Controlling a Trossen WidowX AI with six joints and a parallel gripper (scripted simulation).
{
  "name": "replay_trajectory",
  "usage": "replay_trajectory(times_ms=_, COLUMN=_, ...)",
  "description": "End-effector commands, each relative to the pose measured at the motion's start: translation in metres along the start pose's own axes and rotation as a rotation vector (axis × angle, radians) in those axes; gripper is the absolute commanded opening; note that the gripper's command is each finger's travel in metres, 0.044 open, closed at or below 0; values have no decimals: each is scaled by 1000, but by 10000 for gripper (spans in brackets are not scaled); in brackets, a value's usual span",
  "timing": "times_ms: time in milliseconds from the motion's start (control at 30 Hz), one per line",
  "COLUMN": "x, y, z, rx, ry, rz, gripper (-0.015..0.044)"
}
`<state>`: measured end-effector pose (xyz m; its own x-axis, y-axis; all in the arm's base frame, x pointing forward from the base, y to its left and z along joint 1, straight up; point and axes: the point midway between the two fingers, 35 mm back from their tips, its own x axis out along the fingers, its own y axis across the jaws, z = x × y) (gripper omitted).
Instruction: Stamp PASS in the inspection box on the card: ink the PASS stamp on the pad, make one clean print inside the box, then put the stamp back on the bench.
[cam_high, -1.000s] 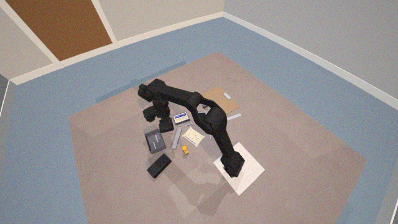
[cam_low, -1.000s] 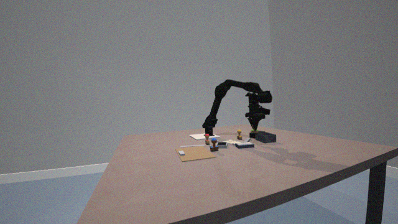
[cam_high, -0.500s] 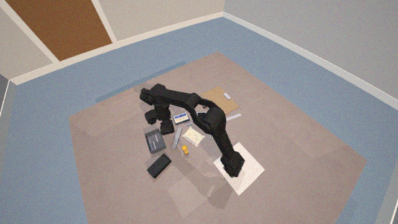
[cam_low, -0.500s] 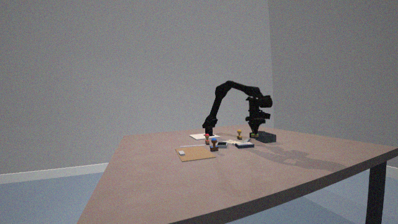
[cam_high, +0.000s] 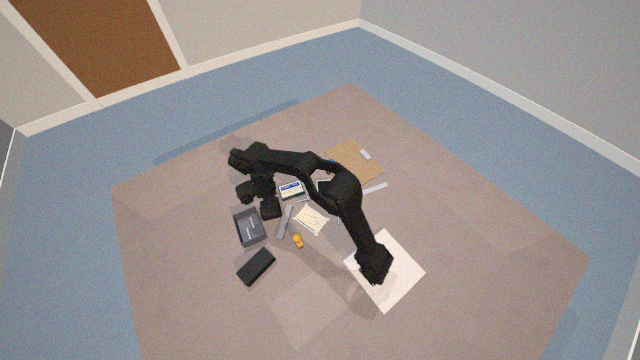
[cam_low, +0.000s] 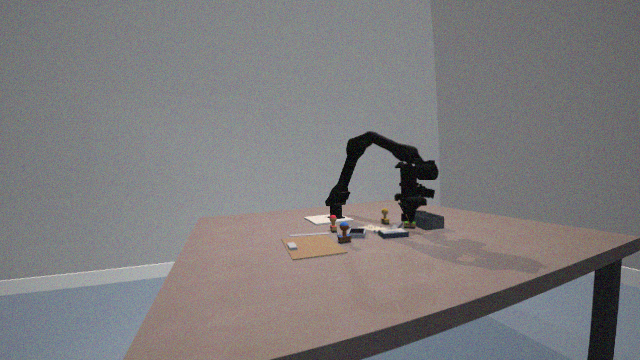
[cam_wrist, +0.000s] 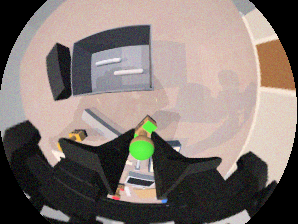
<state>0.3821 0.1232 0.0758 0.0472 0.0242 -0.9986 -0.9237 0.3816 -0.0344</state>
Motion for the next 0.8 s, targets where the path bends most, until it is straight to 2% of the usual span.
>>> replay_trajectory(times_ms=0, x=7, y=2, z=-1, rx=4, ry=2, rz=6, gripper=0)
replay_trajectory(times_ms=133, x=10, y=2, z=-1, rx=4, ry=2, rz=6, gripper=0)
replay_trajectory(times_ms=467, x=7, y=1, z=-1, rx=0, ry=1, rz=2, gripper=251)
replay_trajectory(times_ms=600, x=-1, y=0, z=0, rx=0, ry=1, rz=2, gripper=251)
replay_trajectory(times_ms=767, x=-58, y=-4, z=4, rx=2, ry=1, rz=4, gripper=251)
